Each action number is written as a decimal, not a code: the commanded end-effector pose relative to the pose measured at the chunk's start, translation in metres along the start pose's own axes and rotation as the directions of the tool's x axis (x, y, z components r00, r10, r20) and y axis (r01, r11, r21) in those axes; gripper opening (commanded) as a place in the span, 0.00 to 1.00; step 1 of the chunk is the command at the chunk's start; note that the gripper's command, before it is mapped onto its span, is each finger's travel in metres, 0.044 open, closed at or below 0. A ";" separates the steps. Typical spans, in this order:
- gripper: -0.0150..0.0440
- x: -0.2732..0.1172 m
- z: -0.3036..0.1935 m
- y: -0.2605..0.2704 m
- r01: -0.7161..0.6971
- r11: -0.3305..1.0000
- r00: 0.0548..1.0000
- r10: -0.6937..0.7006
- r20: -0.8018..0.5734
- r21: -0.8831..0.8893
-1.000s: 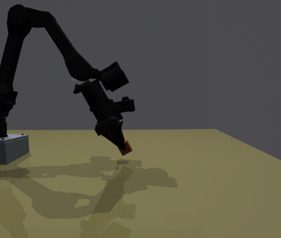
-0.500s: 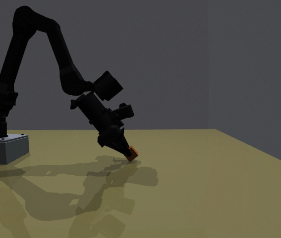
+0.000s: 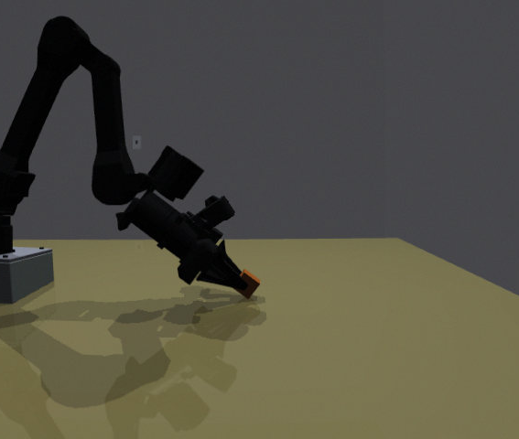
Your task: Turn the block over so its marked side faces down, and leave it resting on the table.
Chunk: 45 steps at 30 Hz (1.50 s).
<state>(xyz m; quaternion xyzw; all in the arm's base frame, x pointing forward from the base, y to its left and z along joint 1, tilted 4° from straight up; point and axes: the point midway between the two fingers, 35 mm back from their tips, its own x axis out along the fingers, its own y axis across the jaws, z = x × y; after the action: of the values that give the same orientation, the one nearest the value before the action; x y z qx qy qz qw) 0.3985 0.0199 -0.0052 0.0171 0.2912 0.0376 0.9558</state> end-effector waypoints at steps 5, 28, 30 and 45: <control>0.25 -0.009 -0.007 0.000 0.002 1.000 0.994 -0.003 0.105 0.006; 0.30 -0.014 -0.005 0.001 0.002 1.000 0.989 -0.003 0.150 0.007; 0.39 -0.014 -0.005 0.001 0.002 1.000 0.989 -0.003 0.150 0.007; 1.00 -0.014 -0.005 0.001 0.002 1.000 0.989 -0.003 0.150 0.007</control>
<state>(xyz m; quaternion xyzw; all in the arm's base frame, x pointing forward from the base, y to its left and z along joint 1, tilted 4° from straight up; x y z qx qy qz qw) 0.3842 0.0201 -0.0023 0.0212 0.2198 0.0371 0.9746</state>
